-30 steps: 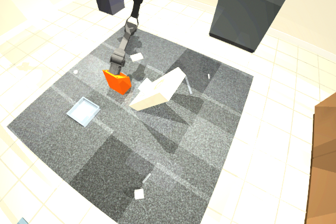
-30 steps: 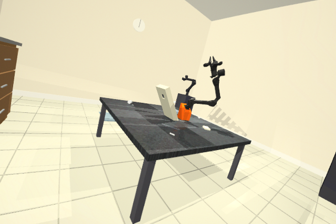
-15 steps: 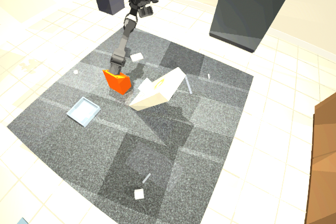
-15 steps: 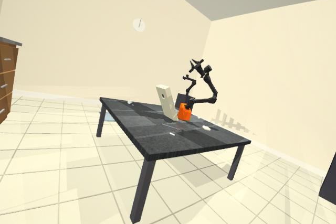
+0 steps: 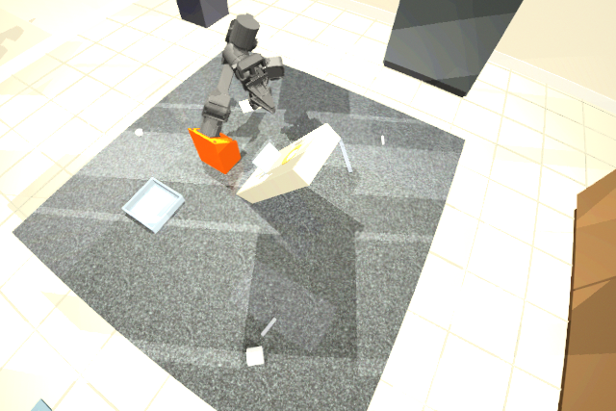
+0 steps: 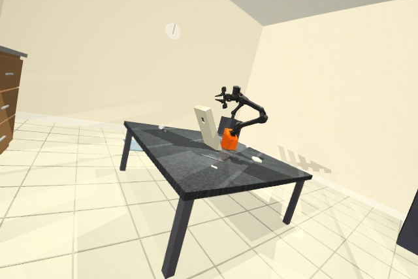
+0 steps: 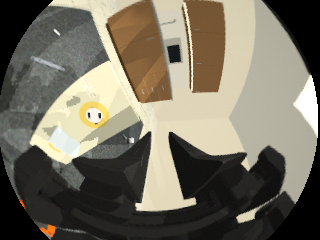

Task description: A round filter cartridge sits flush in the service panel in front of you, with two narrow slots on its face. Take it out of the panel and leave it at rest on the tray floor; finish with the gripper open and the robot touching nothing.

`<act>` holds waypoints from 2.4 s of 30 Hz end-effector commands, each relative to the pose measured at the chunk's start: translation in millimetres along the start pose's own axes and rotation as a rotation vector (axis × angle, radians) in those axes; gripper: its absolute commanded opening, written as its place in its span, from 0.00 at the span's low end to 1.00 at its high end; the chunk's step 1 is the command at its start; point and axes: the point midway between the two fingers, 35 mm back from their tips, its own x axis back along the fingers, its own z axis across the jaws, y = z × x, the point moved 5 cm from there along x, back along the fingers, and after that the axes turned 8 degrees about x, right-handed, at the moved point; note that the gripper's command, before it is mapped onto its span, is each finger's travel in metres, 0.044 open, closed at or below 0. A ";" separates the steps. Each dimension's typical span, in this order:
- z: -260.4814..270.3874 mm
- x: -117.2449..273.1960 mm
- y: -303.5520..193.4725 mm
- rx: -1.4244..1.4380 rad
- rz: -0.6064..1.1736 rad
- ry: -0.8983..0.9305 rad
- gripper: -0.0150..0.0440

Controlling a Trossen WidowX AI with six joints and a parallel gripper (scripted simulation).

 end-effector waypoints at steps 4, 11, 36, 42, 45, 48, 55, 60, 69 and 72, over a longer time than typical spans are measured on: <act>86.6 -26.4 -21.2 -0.188 -0.215 0.359 0.45; 106.6 -27.4 -23.4 -0.248 -0.273 0.433 0.45; 118.5 -58.7 -14.4 -0.242 -0.268 0.437 0.45; 122.3 -66.8 -10.6 -0.244 -0.271 0.435 0.45; 124.4 -70.6 -8.4 -0.245 -0.273 0.433 0.45; 126.5 -74.4 -6.2 -0.247 -0.276 0.432 0.45; 128.0 -76.1 -5.7 -0.247 -0.277 0.431 0.45; 129.3 -76.2 -7.3 -0.247 -0.277 0.431 0.45; 128.9 -76.4 -7.3 -0.247 -0.277 0.431 0.45; 128.3 -76.4 -6.8 -0.247 -0.277 0.431 0.45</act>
